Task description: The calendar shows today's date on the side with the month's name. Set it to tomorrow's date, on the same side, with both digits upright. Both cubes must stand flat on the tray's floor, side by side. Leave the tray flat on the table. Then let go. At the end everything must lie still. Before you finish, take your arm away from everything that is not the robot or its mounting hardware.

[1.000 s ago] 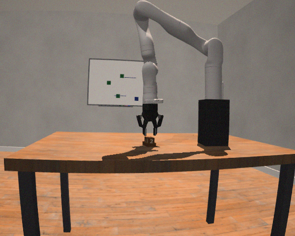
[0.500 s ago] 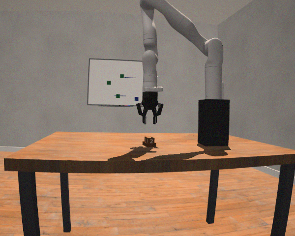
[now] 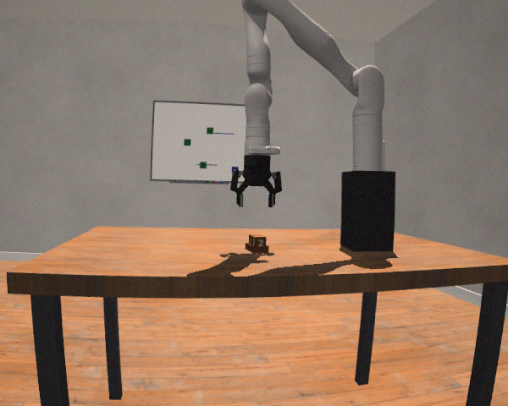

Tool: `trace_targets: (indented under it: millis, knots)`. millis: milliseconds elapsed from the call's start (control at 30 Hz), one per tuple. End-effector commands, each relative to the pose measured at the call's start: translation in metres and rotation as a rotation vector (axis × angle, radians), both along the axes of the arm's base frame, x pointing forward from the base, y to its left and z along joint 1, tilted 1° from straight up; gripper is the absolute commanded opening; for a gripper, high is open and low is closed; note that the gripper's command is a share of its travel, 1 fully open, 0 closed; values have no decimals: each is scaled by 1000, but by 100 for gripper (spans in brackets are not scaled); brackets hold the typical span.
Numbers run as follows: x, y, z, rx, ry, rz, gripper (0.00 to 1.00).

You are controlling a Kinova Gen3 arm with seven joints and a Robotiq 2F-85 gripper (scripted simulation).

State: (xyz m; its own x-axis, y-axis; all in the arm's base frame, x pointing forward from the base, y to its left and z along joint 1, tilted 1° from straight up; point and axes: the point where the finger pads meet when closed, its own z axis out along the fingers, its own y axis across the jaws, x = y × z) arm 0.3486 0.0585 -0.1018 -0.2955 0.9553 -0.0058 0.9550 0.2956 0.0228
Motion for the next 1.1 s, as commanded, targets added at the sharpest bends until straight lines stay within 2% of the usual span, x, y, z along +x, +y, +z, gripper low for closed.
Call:
trace_targets:
  millis: [0, 500, 1067]
  knots:
    - [1, 0, 1, 0, -2, 0, 100]
    - [0, 0, 5, 0, -2, 0, 100]
    - [-1, 0, 61, 0, -2, 0, 100]
